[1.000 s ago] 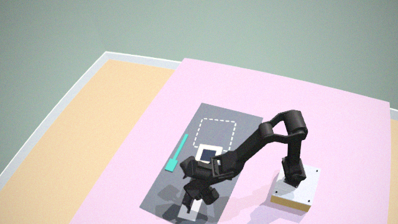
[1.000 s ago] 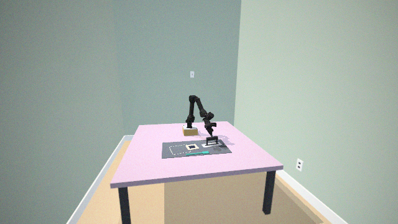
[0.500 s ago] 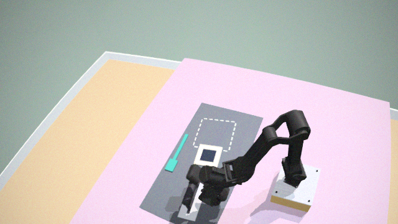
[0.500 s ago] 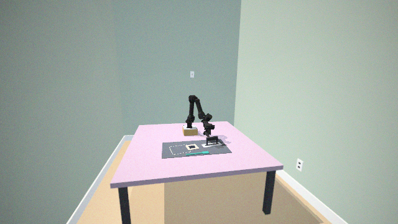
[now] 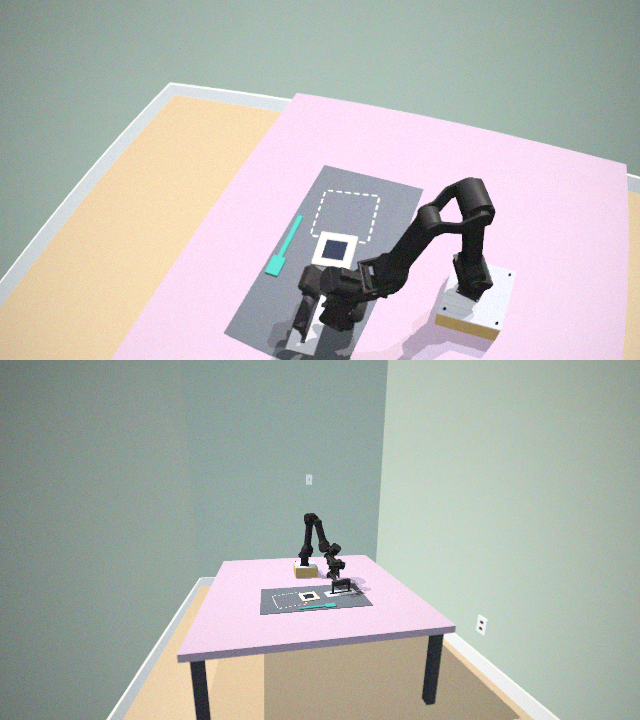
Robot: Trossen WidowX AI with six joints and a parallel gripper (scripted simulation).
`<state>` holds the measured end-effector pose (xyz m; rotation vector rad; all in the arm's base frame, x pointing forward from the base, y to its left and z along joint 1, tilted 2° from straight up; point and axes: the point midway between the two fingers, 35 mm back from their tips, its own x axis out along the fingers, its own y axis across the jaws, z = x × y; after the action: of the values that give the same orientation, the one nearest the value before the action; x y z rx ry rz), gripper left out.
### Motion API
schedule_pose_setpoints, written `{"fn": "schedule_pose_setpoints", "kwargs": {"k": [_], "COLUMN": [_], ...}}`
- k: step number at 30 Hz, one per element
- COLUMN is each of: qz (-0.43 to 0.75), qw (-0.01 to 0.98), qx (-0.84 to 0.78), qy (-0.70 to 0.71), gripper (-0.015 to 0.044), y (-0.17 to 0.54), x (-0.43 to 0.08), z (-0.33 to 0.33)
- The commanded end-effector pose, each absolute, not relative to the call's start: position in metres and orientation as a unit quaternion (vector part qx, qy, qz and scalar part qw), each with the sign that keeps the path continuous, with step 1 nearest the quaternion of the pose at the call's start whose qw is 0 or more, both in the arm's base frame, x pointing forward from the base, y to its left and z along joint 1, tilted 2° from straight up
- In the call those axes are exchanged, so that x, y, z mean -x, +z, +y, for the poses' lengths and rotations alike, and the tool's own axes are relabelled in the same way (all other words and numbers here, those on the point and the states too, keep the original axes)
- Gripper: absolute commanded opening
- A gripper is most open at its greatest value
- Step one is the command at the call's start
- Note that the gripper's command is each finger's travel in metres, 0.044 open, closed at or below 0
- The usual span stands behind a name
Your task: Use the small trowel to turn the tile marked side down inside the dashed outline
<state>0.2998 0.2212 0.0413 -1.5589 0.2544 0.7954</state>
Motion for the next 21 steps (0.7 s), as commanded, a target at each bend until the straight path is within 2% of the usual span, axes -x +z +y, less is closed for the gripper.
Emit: {"fn": "schedule_pose_setpoints", "kwargs": {"k": [1, 21], "qz": [0.112, 0.112], "qw": [0.631, 0.630], "qx": [0.684, 0.684], "qy": [0.349, 0.349], "gripper": [0.0300, 0.0300], "y": [0.036, 0.017], "x": [-0.304, -0.327], "z": [0.223, 0.232]}}
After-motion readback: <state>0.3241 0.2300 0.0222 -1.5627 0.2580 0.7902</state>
